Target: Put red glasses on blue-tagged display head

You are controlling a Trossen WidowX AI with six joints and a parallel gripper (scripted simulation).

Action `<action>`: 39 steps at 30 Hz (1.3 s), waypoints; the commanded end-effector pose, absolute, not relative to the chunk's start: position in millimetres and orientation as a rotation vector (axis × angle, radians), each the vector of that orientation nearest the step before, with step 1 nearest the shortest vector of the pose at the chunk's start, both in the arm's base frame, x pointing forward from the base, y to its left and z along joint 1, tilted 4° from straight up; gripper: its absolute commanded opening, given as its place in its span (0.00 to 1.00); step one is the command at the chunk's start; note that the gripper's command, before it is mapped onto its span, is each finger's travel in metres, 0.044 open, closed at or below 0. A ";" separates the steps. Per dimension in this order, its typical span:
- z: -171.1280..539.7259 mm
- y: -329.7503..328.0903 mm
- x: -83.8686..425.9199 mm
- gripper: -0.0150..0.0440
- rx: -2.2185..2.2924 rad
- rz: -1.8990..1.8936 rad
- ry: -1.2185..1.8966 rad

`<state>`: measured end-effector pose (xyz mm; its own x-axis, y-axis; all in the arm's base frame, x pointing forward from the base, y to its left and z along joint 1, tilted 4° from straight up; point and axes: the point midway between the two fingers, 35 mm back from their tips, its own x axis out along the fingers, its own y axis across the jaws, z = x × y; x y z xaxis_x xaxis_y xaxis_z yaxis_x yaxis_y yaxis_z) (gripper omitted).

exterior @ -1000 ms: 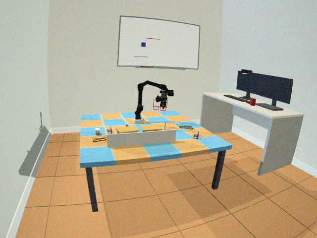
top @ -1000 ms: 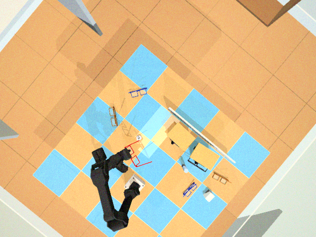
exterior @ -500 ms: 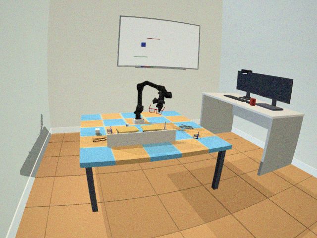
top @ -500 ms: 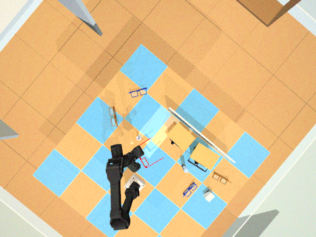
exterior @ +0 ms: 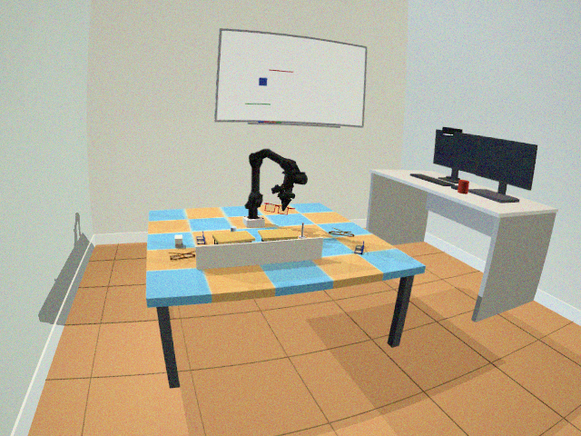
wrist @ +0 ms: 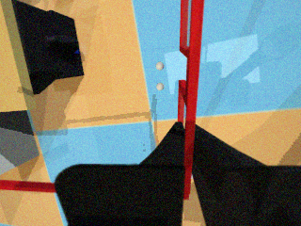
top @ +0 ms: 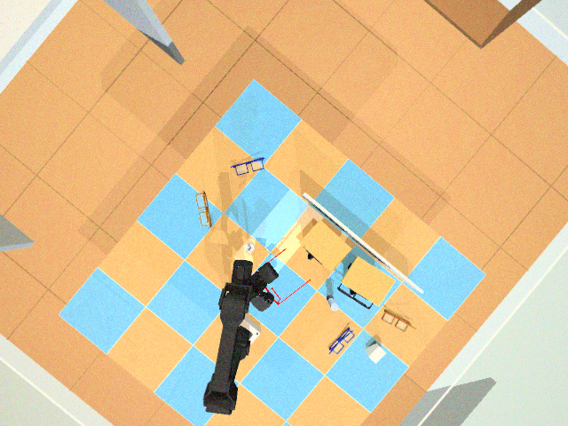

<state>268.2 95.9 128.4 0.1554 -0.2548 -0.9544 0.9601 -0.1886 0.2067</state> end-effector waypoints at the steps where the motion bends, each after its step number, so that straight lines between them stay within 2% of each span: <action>1: 121.5 82.3 267.3 0.25 1.239 -1.345 0.862; 19: 104.3 28.4 264.4 0.25 1.250 -1.327 1.151; 39: 88.4 28.0 265.0 0.25 1.243 -1.331 1.158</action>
<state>266.9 28.5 93.0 -0.0351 -0.0203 -0.9992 0.9940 -0.1045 -0.0328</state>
